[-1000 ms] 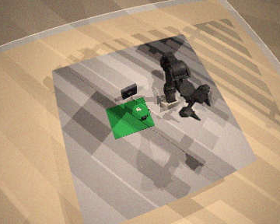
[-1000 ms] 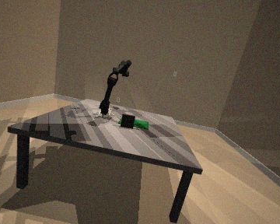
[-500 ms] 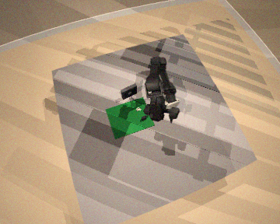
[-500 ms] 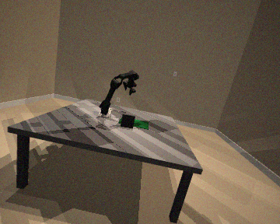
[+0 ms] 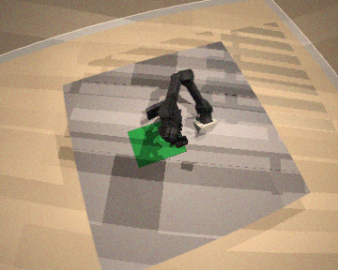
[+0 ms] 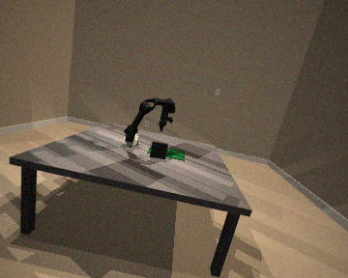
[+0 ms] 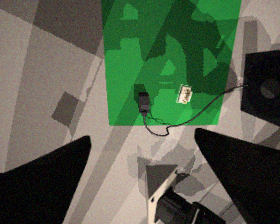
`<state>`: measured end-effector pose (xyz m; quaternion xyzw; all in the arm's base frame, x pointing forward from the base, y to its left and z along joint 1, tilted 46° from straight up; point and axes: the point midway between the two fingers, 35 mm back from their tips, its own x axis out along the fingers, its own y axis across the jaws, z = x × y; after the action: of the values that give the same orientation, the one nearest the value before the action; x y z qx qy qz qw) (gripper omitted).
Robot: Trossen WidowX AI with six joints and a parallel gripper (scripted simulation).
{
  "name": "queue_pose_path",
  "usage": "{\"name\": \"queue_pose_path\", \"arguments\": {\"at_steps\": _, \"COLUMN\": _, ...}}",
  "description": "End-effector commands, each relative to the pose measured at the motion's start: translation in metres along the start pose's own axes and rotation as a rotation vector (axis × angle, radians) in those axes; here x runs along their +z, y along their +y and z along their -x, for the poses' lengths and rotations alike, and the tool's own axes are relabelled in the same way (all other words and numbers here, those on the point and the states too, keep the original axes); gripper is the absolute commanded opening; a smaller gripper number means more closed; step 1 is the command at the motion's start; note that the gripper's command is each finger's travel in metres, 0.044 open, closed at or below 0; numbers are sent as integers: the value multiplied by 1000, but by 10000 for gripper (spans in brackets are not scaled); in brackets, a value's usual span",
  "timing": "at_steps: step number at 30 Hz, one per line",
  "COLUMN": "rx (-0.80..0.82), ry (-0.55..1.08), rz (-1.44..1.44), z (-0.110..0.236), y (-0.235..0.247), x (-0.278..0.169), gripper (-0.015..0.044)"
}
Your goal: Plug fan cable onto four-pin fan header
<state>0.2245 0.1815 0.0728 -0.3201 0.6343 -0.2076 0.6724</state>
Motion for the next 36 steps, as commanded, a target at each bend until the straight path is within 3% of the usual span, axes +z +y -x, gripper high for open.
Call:
{"name": "queue_pose_path", "arguments": {"at_steps": 1, "rx": -25, "ry": -12, "rz": -34, "z": -2, "y": -7, "x": 0, "gripper": 440}}
{"name": "queue_pose_path", "arguments": {"at_steps": 7, "rx": -23, "ry": -12, "rz": -34, "z": -21, "y": -6, "x": 3, "gripper": 440}}
{"name": "queue_pose_path", "arguments": {"at_steps": 14, "rx": -27, "ry": -14, "rz": -36, "z": -100, "y": -10, "x": 2, "gripper": 440}}
{"name": "queue_pose_path", "arguments": {"at_steps": 36, "rx": -27, "ry": -14, "rz": -36, "z": -125, "y": -11, "x": 3, "gripper": 440}}
